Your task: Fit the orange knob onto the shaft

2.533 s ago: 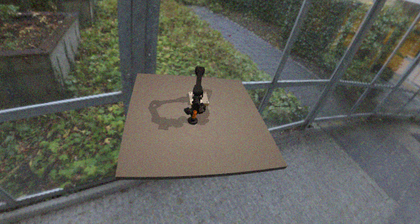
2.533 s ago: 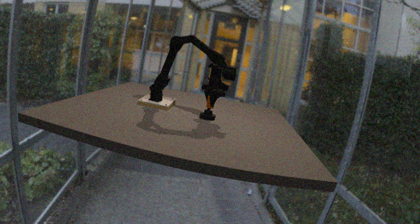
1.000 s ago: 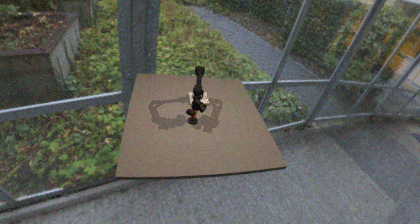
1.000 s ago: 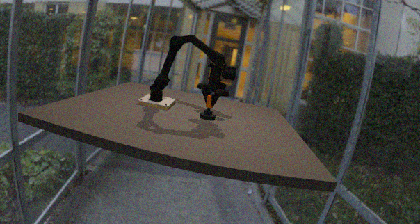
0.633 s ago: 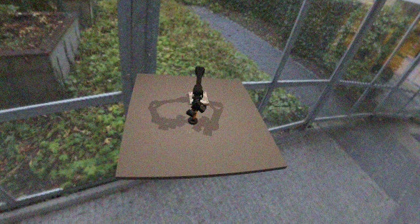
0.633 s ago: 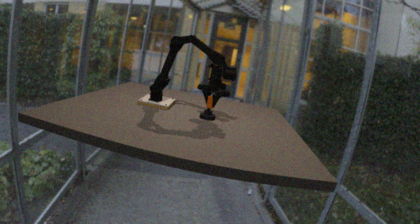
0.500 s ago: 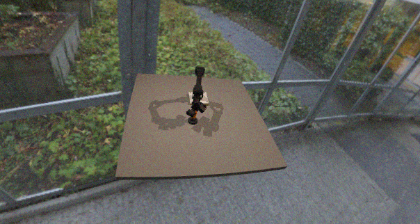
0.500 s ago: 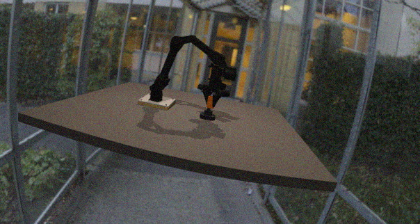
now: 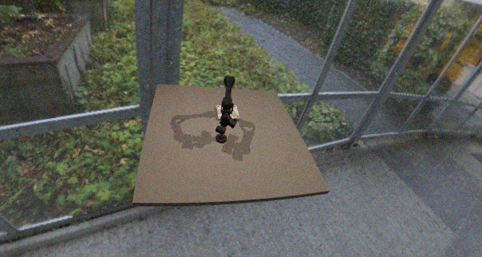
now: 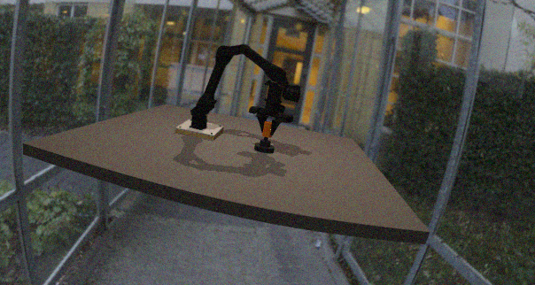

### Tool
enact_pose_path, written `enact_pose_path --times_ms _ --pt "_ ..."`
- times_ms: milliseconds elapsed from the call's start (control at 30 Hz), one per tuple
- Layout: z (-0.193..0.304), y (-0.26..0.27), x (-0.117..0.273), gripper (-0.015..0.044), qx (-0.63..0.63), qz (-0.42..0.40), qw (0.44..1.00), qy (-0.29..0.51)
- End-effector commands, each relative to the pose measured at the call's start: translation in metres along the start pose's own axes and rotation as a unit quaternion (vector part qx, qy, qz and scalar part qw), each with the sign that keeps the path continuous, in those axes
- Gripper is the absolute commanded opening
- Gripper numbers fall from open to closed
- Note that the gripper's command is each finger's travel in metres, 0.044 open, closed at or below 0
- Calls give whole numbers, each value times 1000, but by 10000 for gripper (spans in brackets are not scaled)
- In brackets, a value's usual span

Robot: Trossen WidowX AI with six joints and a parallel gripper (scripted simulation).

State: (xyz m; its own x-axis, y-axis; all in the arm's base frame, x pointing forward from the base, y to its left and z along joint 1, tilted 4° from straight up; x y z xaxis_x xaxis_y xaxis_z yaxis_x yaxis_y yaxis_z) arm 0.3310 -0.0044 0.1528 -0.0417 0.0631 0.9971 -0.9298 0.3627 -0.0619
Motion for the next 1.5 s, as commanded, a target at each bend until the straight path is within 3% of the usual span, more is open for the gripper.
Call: enact_pose_path --times_ms 0,800,1033,1467 --pt "1 3 -1 0 12 1 1000 0" --pt "0 -1 2 0 12 1 1000 0" --pt "-1 -3 3 0 111 1 994 0" --pt "-1 -3 -1 0 116 1 993 0"
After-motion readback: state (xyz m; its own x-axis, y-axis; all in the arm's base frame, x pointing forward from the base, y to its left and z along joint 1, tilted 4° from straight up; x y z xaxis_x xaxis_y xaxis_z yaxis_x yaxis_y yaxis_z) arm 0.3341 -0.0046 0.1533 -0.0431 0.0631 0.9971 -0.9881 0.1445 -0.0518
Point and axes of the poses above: the point midway between the two fingers, 35 mm back from their tips, its own x axis back along the fingers, its own y axis across the jaws, z = x × y, the point moved 6 cm from there along x, back along the fingers, and after that the axes turned 5 degrees about -x, right-handed, at the moved point
